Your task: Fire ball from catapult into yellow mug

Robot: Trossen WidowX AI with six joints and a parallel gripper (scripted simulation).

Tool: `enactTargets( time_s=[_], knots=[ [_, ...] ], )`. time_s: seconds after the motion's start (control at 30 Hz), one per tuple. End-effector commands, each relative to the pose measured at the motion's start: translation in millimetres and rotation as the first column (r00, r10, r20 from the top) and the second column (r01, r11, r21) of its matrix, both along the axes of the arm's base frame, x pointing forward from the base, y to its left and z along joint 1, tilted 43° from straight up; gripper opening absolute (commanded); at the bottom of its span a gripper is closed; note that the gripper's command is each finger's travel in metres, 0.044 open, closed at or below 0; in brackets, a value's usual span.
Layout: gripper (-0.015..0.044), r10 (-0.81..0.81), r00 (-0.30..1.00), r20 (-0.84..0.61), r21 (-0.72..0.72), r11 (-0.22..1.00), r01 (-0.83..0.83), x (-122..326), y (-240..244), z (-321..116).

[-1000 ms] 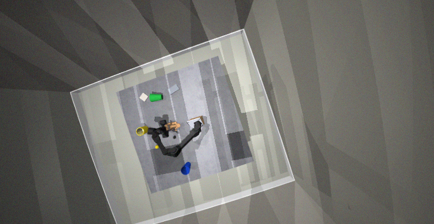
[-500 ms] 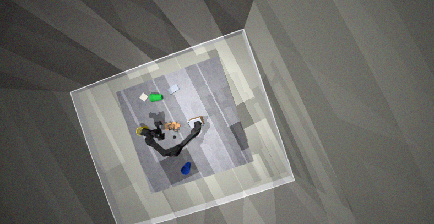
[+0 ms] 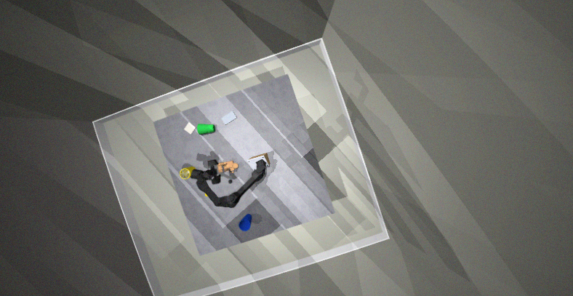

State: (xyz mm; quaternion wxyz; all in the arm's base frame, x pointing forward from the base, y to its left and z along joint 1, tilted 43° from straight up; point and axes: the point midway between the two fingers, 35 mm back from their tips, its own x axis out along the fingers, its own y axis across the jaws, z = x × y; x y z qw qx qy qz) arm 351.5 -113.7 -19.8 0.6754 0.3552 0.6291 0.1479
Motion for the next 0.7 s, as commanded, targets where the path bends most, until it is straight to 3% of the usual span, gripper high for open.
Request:
enactTargets(
  time_s=[0.0,0.67],
  knots=[
    [0.0440,-0.007,1.000,-0.002,0.006,1.000,0.007,0,3,-4],
    [0.0440,-0.007,1.000,-0.001,0.007,1.000,0.007,6,24,-28]
  ],
)
